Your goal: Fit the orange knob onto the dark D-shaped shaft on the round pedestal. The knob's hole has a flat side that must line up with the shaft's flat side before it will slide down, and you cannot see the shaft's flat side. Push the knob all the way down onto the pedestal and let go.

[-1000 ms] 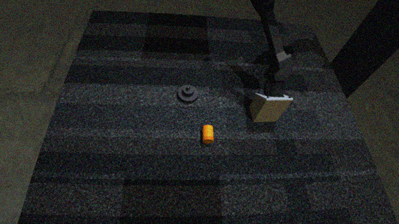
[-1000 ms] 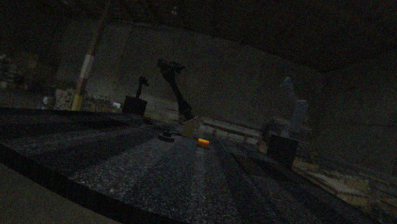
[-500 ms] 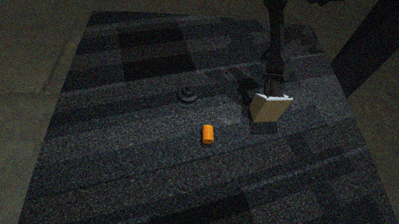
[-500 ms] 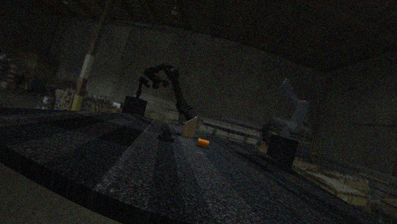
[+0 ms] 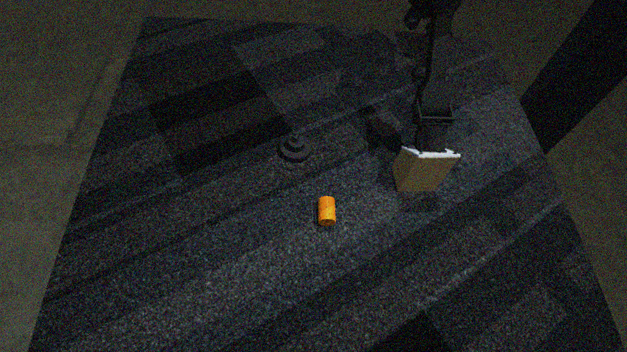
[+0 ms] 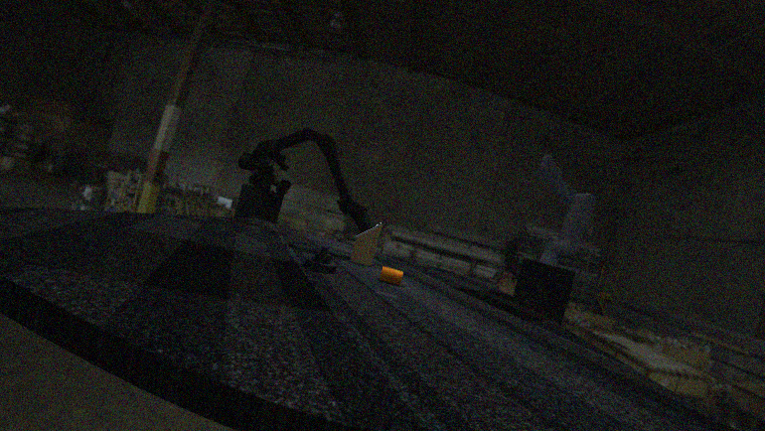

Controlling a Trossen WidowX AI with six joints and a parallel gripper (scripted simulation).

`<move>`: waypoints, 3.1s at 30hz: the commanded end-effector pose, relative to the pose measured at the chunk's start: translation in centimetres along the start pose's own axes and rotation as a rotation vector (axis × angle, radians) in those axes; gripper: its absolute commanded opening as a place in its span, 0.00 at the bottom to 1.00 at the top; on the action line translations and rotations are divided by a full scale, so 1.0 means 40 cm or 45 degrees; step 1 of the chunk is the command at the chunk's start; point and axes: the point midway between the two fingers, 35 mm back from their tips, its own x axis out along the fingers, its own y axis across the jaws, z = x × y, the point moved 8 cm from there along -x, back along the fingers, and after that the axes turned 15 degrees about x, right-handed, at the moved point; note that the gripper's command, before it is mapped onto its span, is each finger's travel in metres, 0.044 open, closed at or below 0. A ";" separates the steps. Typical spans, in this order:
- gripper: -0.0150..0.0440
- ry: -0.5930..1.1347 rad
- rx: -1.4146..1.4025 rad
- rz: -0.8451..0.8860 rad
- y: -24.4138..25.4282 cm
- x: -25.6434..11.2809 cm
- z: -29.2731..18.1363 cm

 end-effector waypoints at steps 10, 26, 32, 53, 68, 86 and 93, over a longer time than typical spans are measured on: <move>1.00 -0.613 -0.305 0.003 0.205 -0.313 0.319; 1.00 -1.088 -0.860 0.037 0.596 -0.690 0.356; 1.00 -1.235 -1.044 -0.006 0.774 -0.832 0.254; 1.00 -1.523 -1.770 -0.425 1.299 -0.912 -0.359; 1.00 -1.414 -1.898 -0.722 1.511 -0.752 -0.405; 1.00 -1.167 -1.836 -0.819 1.652 -0.529 -0.091; 1.00 -1.167 -1.836 -0.820 1.654 -0.525 -0.085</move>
